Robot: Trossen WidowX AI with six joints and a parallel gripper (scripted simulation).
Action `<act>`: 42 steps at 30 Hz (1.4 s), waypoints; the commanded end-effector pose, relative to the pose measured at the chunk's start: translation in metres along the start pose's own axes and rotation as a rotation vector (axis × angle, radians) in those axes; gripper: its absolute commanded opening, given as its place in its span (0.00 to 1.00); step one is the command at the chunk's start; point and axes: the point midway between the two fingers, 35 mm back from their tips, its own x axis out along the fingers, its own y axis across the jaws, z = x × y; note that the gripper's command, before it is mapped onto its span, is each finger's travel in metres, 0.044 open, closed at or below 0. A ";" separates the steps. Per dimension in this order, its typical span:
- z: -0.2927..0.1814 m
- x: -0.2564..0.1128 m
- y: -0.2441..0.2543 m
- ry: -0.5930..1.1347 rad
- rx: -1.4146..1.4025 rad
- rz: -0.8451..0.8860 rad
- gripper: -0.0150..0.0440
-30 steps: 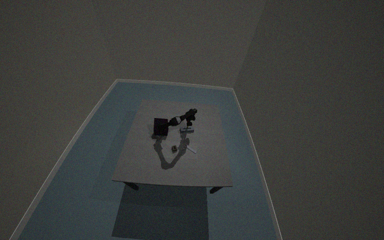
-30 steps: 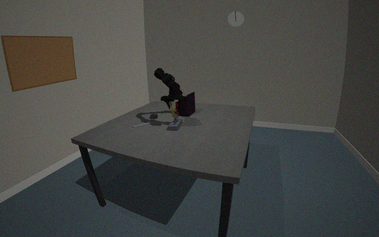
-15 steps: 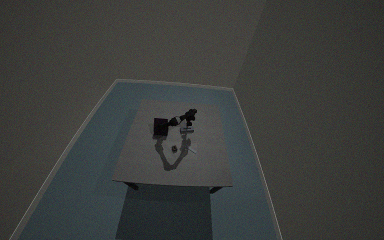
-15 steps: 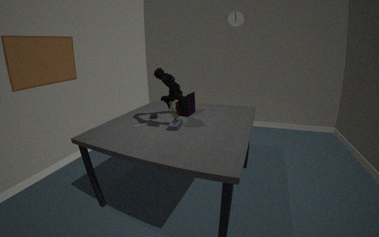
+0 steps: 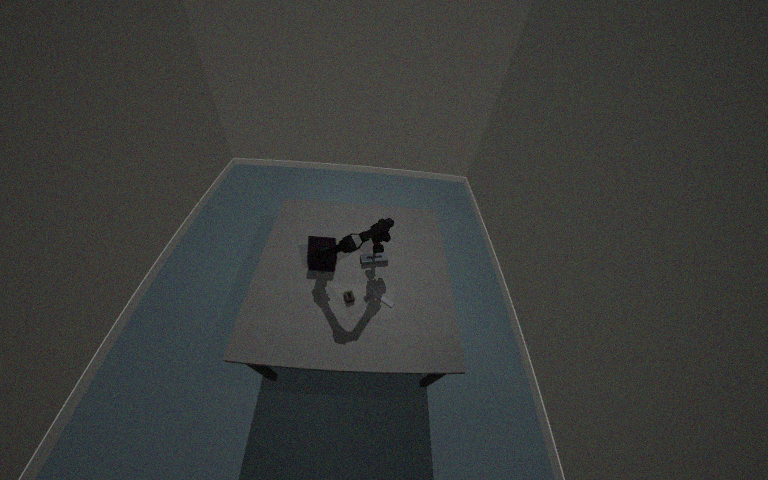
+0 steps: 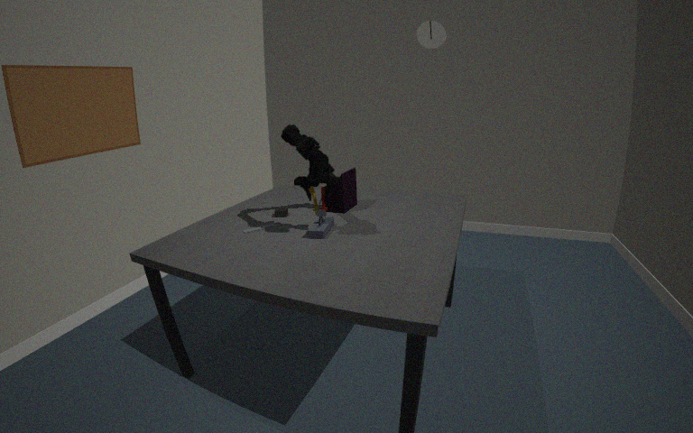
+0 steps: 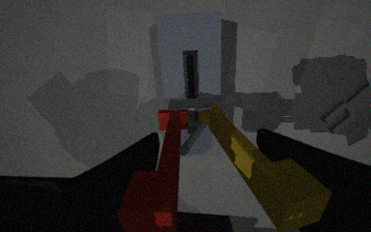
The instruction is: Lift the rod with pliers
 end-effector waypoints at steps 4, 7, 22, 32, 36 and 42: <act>0.000 0.006 0.001 -0.002 -0.008 0.000 0.80; 0.000 0.009 0.001 -0.002 -0.008 -0.001 0.80; 0.000 0.024 0.000 -0.002 -0.008 -0.001 0.80; 0.000 0.032 0.000 -0.002 -0.008 -0.002 0.79; 0.000 0.034 0.001 -0.002 -0.008 -0.002 0.79; 0.000 0.034 0.001 -0.002 -0.008 -0.002 0.77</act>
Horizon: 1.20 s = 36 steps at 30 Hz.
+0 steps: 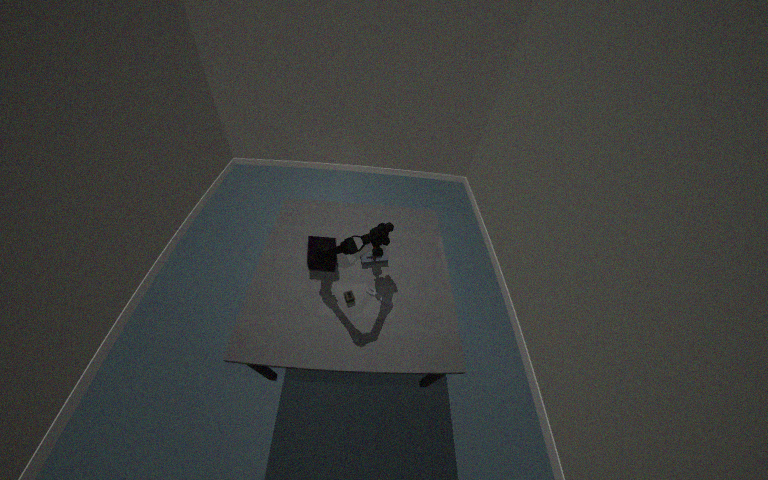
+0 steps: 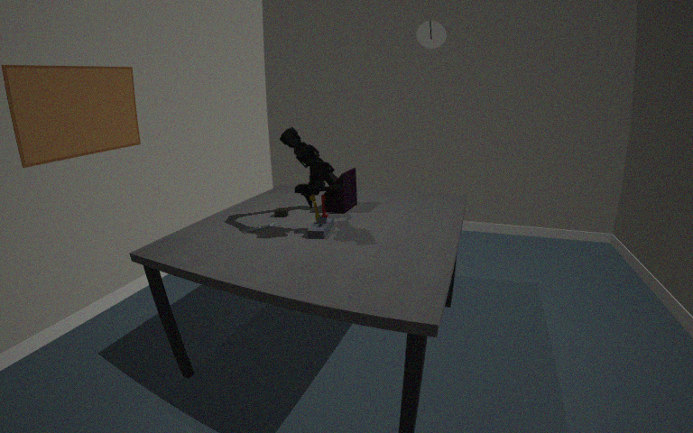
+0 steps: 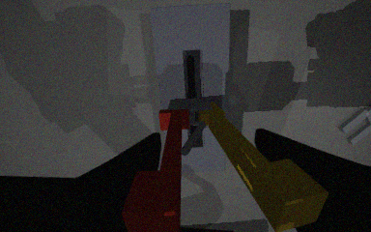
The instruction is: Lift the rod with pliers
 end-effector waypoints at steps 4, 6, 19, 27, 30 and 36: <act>0.001 0.000 0.001 -0.003 -0.005 -0.002 0.76; 0.001 0.000 0.001 -0.003 -0.005 -0.002 0.76; 0.001 0.000 0.002 -0.003 -0.005 -0.002 0.73; 0.000 0.000 0.003 -0.003 -0.005 -0.002 0.71; 0.000 0.000 0.003 -0.003 -0.005 -0.002 0.70; 0.000 0.000 0.004 -0.003 -0.005 -0.002 0.69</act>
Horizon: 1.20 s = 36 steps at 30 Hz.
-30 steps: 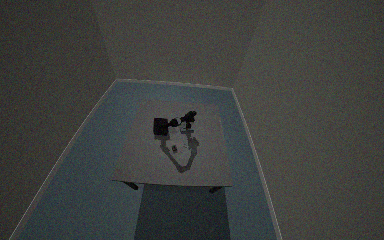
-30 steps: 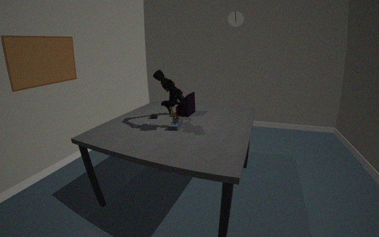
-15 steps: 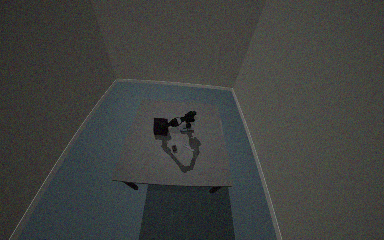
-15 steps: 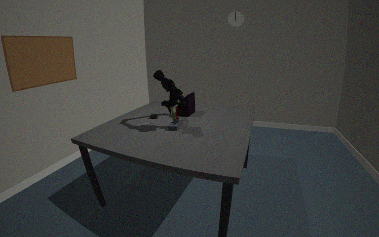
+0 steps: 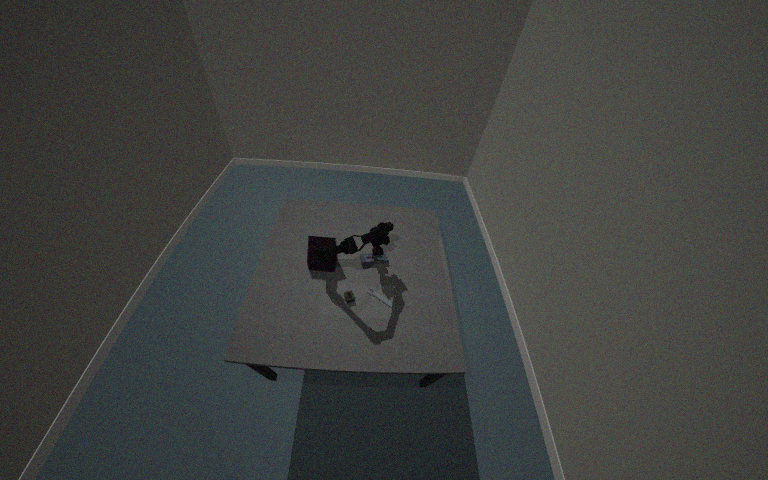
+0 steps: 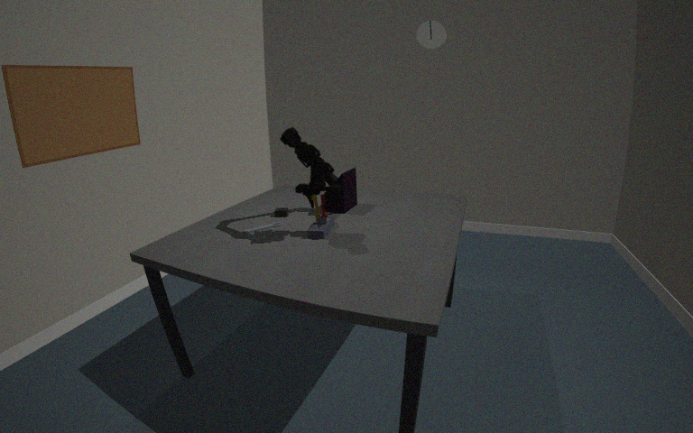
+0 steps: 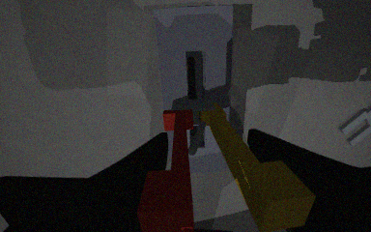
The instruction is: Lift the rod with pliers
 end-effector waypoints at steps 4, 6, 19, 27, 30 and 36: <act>0.000 0.001 0.001 0.000 0.004 0.003 0.68; 0.000 0.001 0.002 0.000 0.004 0.003 0.68; 0.000 0.001 0.003 0.000 0.004 0.003 0.65; 0.000 0.000 0.004 0.000 0.004 0.003 0.63; 0.000 0.000 0.004 0.000 0.004 0.003 0.63; 0.000 0.000 0.004 0.000 0.004 0.003 0.63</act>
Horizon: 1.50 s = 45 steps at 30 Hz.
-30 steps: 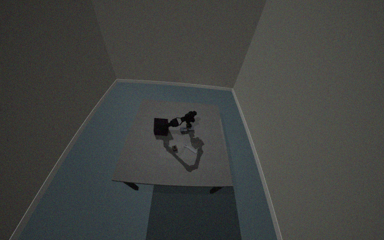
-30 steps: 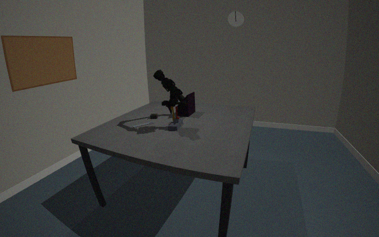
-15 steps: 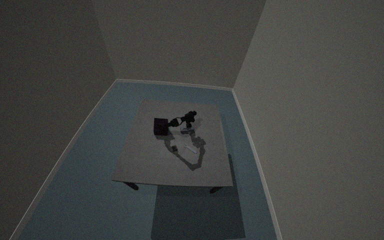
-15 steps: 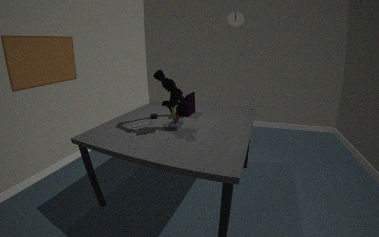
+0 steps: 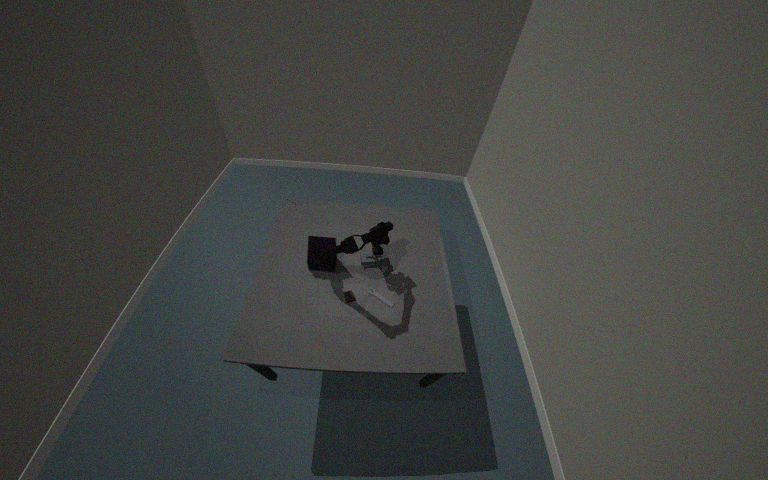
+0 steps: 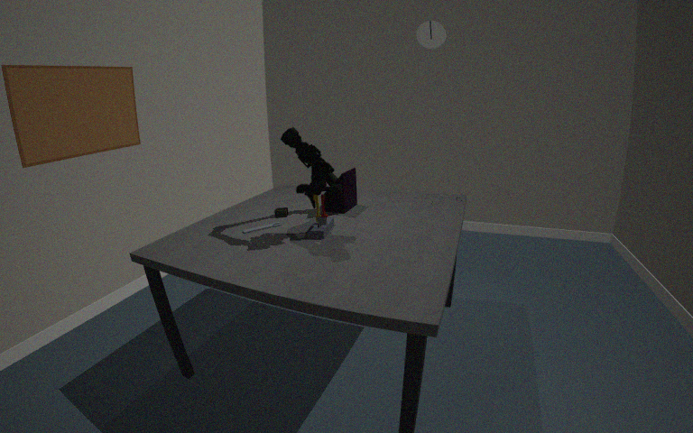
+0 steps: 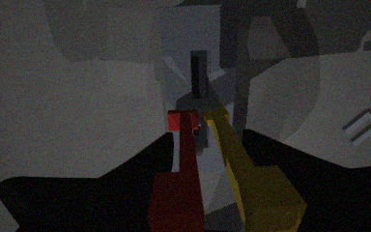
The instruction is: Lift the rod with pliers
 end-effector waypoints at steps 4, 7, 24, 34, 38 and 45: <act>0.000 0.000 0.000 0.000 0.007 0.002 0.63; 0.000 0.000 0.000 0.000 0.007 0.002 0.50; 0.001 -0.006 0.002 0.000 0.006 -0.001 0.43; 0.001 -0.015 0.004 0.000 0.004 -0.006 0.43; 0.001 -0.019 0.005 0.000 0.003 -0.009 0.43; 0.001 -0.026 0.007 0.000 0.002 -0.013 0.43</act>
